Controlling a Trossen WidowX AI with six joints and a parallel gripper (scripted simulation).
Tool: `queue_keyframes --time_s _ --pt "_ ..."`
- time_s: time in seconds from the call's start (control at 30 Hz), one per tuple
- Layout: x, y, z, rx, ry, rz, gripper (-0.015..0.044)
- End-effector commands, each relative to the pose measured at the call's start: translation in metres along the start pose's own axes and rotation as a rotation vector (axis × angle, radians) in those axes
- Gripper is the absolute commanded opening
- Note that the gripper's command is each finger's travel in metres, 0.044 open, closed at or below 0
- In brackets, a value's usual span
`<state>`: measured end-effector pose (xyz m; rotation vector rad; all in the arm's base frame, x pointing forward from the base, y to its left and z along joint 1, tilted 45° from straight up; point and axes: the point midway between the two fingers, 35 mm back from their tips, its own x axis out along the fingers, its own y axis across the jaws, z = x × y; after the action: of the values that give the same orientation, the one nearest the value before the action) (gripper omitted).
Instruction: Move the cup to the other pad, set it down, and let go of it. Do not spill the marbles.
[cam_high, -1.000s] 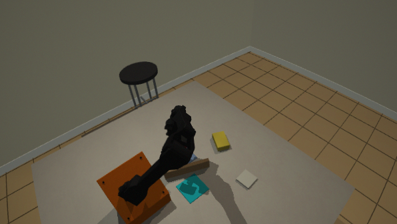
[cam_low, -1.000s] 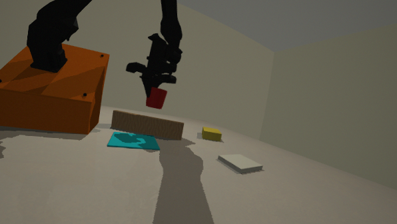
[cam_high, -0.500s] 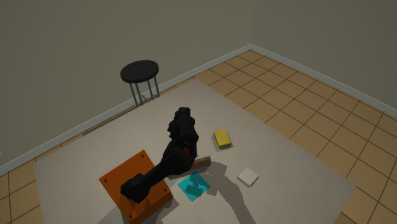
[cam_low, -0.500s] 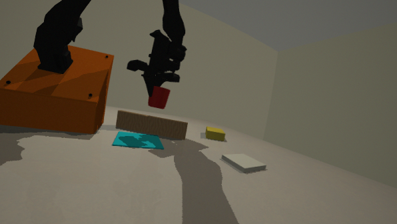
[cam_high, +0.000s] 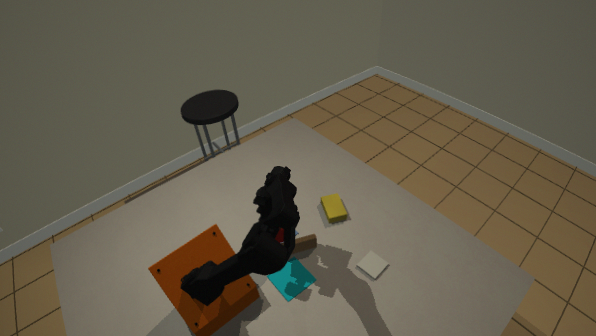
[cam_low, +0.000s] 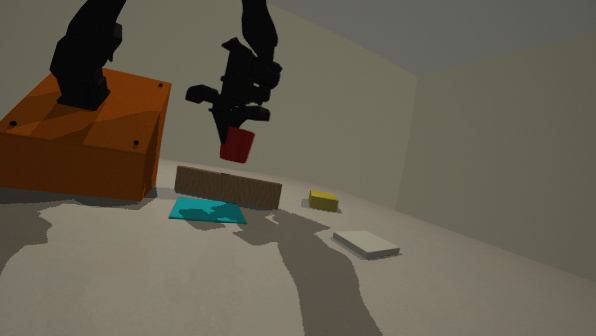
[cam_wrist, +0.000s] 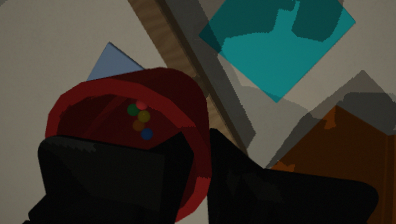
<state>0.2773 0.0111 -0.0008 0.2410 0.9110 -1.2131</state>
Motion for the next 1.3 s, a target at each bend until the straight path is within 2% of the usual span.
queue_keyframes --time_s 0.0,1.27 --pt "0.000 -0.007 0.005 -0.005 -0.004 -0.003 0.0000" --pt "-0.002 -0.060 0.051 -0.006 -0.006 -0.006 0.0000"
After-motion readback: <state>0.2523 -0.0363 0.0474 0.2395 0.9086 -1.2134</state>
